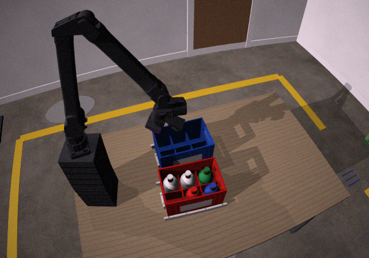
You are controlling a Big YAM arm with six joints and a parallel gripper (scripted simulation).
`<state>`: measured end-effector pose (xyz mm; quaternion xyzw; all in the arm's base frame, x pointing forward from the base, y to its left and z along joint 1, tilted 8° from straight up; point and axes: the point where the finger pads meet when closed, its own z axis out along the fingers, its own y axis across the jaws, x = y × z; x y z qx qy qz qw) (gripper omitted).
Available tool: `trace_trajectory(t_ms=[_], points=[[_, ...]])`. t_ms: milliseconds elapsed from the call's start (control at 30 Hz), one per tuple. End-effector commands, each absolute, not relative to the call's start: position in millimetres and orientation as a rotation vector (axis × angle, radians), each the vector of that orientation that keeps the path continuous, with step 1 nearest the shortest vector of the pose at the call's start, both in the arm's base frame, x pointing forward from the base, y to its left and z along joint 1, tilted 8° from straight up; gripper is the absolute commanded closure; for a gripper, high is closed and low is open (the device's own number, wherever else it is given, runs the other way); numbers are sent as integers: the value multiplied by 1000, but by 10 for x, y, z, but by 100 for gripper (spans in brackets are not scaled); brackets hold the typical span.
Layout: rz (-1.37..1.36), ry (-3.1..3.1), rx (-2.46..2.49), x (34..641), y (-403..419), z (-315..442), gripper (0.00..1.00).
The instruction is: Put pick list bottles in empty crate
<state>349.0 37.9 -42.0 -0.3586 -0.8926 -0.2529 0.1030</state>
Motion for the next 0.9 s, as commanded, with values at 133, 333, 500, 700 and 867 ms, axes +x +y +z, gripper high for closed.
trace_trajectory(t_ms=[133,333,500,700,867], points=[[-746,-2634,-1058,3490,379,-420,39],[-775,-2684,-1060,3684,266,-11,39],[-775,-2688,-1060,3673,231,250,39],[-749,-2751,-946,3684,398,415,39],[-699,-2834,-804,3800,586,309,39]])
